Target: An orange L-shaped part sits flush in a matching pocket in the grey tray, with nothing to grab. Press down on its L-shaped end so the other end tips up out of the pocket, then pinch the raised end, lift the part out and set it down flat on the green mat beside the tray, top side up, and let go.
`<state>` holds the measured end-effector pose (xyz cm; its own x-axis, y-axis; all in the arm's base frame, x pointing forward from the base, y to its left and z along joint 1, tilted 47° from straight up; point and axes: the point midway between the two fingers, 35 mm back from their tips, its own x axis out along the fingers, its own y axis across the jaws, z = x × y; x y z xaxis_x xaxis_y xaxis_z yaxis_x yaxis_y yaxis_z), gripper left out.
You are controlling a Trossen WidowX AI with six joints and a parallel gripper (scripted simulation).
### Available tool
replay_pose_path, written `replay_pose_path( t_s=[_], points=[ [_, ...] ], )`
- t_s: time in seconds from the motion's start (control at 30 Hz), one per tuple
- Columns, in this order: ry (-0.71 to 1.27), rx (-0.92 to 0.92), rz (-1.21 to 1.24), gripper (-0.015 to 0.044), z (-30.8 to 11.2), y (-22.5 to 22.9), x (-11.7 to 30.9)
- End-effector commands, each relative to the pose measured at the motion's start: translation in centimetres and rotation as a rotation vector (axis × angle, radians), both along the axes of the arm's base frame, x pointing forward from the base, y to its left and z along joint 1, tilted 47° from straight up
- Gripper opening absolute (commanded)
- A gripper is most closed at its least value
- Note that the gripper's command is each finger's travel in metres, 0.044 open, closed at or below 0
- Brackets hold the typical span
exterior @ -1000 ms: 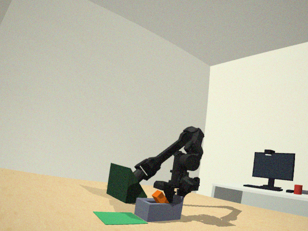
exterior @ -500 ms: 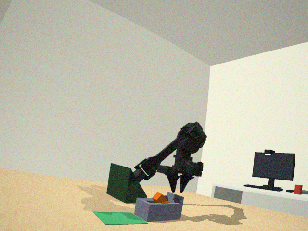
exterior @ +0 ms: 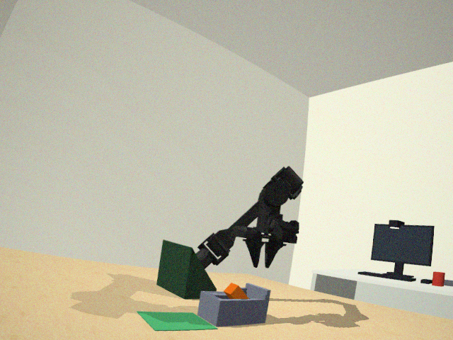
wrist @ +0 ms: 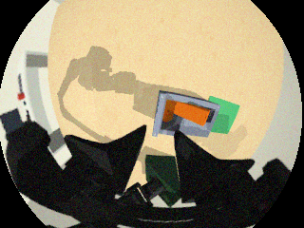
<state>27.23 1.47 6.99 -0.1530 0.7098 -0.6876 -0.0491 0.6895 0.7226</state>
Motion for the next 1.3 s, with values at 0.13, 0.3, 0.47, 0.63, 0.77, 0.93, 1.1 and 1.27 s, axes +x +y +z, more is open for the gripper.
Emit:
replay_pose_path(
  t_s=[0.13,0.3,0.47,0.63,0.77,0.93,1.1,1.27],
  points=[
    [0.001,0.0,-0.003,0.018,0.0,0.0,0.0],
    [0.001,0.0,-0.003,0.018,0.0,0.0,0.0],
    [0.001,0.0,-0.003,0.018,0.0,0.0,0.0],
    [-0.06,0.012,0.057,0.0259,-0.3,-0.3,0.1],
    [-0.266,0.054,0.258,0.028,-1.2,-1.3,0.5],
    [-0.58,0.121,0.566,0.028,-2.7,-2.8,1.0],
    [-0.894,0.19,0.875,0.028,-4.2,-4.3,1.3],
    [-1.111,0.24,1.088,0.028,-5.3,-5.4,1.5]
  ],
)
